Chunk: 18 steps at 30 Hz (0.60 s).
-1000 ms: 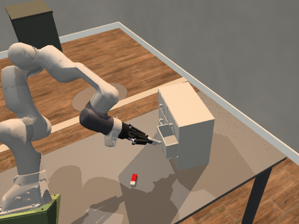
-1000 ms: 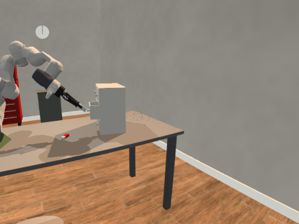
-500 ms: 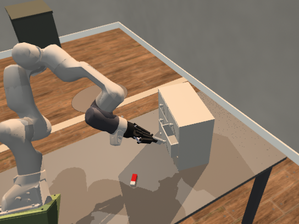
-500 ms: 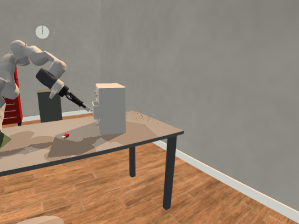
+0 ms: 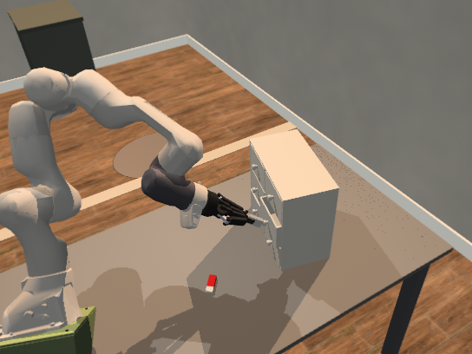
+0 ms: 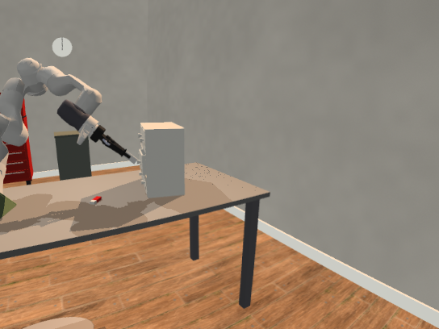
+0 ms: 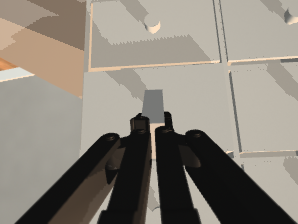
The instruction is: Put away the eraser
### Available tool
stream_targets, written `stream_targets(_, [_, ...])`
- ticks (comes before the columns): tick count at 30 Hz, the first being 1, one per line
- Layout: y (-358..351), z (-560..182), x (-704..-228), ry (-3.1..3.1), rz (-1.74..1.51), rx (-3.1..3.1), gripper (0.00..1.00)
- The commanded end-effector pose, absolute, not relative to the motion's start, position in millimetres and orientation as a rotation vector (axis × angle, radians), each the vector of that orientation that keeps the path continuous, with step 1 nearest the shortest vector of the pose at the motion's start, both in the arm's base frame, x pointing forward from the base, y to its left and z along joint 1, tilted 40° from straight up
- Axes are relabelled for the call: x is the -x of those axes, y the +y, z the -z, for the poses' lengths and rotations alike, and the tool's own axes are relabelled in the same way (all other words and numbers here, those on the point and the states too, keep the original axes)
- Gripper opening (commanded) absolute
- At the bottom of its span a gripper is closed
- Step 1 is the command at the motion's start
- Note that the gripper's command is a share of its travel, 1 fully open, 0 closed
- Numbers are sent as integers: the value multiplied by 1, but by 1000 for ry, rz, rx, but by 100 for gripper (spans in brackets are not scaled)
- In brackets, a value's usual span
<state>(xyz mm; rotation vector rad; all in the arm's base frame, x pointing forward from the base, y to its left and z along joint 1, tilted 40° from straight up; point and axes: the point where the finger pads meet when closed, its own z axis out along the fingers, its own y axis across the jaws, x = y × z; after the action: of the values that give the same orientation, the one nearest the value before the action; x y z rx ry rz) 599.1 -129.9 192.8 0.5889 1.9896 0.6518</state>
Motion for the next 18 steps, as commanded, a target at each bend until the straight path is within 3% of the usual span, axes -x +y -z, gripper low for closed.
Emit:
stream_targets(1, [-131, -192, -603, 1997, -643, -582, 0])
stream_targets(18, [-133, -193, -614, 1997, -643, -582, 0])
